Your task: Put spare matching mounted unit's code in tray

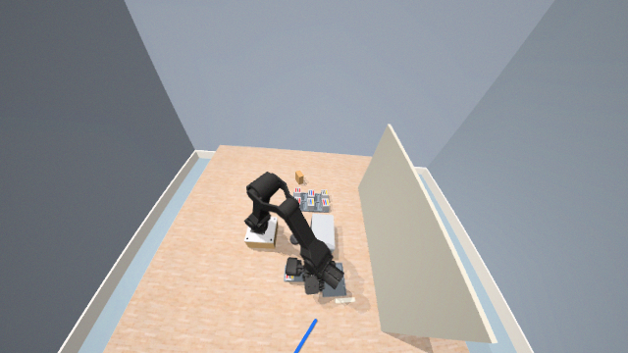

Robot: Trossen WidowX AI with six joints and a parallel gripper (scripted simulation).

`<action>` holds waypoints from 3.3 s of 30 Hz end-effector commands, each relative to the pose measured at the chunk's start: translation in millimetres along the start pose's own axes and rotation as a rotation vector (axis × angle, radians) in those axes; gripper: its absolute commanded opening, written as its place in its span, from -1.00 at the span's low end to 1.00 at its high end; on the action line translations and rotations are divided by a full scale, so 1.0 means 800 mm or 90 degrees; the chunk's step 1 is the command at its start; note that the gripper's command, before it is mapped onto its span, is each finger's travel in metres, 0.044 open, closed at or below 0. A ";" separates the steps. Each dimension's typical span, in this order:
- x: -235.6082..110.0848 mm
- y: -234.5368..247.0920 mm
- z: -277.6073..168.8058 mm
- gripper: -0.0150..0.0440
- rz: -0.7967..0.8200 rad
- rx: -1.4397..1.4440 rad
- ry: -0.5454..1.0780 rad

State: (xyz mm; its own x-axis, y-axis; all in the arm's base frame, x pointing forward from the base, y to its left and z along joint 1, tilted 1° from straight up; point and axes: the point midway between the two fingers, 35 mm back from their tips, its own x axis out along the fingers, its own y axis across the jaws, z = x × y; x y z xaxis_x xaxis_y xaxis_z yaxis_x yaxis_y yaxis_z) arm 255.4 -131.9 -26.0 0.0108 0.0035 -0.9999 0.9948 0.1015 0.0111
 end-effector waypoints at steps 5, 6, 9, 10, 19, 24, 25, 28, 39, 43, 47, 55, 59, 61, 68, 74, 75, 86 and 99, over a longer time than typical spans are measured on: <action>0.001 -0.001 -0.001 0.53 -0.002 -0.001 0.000; 0.001 -0.001 -0.001 0.53 -0.002 -0.001 0.000; 0.001 -0.001 -0.001 0.53 -0.002 -0.001 0.000; 0.001 -0.001 -0.001 0.53 -0.002 -0.001 0.000; 0.001 -0.001 -0.001 0.53 -0.002 -0.001 0.000; 0.001 -0.001 -0.001 0.53 -0.002 -0.001 0.000; 0.001 -0.001 -0.001 0.53 -0.002 -0.001 0.000; 0.001 -0.001 -0.001 0.53 -0.002 -0.001 0.000; 0.001 -0.001 -0.001 0.53 -0.002 -0.001 0.000; 0.001 -0.001 -0.001 0.53 -0.002 -0.001 0.000; 0.001 -0.001 -0.001 0.53 -0.002 -0.001 0.000; 0.001 -0.001 -0.001 0.53 -0.002 -0.001 0.000; 0.001 -0.001 -0.001 0.53 -0.002 -0.001 0.000; 0.001 -0.001 -0.001 0.53 -0.002 -0.001 0.000; 0.000 0.000 0.000 0.44 0.000 0.000 0.000; 0.000 0.000 0.000 -0.03 0.000 0.000 0.000; 0.000 0.000 0.000 -0.05 0.000 0.000 0.000; 0.000 0.000 0.000 -0.49 0.000 0.000 0.000; -0.074 0.002 0.001 -0.49 -0.001 0.000 0.000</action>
State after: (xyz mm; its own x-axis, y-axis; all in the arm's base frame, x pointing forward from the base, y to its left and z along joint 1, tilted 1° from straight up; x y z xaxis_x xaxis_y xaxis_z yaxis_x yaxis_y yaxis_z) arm 252.2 -130.9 1.8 -0.0118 0.0115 -0.9999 0.9948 0.1010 -0.0105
